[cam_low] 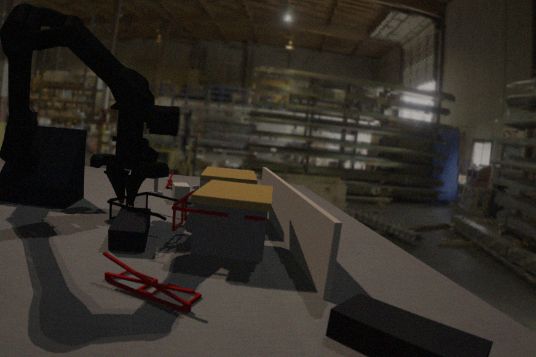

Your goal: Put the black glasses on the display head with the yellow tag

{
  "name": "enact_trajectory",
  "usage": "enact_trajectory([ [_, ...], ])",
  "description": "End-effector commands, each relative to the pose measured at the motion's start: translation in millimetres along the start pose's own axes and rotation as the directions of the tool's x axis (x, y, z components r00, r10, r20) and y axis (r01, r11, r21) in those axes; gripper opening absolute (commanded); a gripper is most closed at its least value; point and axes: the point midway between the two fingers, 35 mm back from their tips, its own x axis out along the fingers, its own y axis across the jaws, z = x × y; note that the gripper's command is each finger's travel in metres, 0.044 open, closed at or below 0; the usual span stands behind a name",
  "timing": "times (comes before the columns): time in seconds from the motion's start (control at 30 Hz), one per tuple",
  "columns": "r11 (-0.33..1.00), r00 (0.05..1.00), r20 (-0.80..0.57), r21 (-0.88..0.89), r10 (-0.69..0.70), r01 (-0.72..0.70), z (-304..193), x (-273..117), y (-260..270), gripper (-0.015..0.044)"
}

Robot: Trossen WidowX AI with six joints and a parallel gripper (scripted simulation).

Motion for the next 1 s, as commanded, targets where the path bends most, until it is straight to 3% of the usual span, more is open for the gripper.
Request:
enact_trajectory([
  [0.0, 1.0, 1.0, -0.001, 0.003, 0.001, -0.001, 0.0, -2.2, -2.4, 0.0107],
  [0.27, 1.0, 1.0, 0.001, 0.002, 0.003, -0.003, 0.7, -48.9, 8.0, 0.0107],
  [0.43, 1.0, 1.0, 0.001, 0.002, 0.003, -0.003, 0.5, -51.3, 8.7, 0.0107],
  [0.57, 1.0, 1.0, 0.002, -0.007, -0.006, 0.006, 2.1, -45.1, 6.2, 0.02],
  [0.87, 1.0, 1.0, 0.001, -0.002, 0.003, -0.003, 1.0, -50.6, 6.2, 0.02],
  [0.97, 1.0, 1.0, 0.001, -0.002, 0.003, -0.003, 1.0, -50.6, 6.2, 0.014],
])
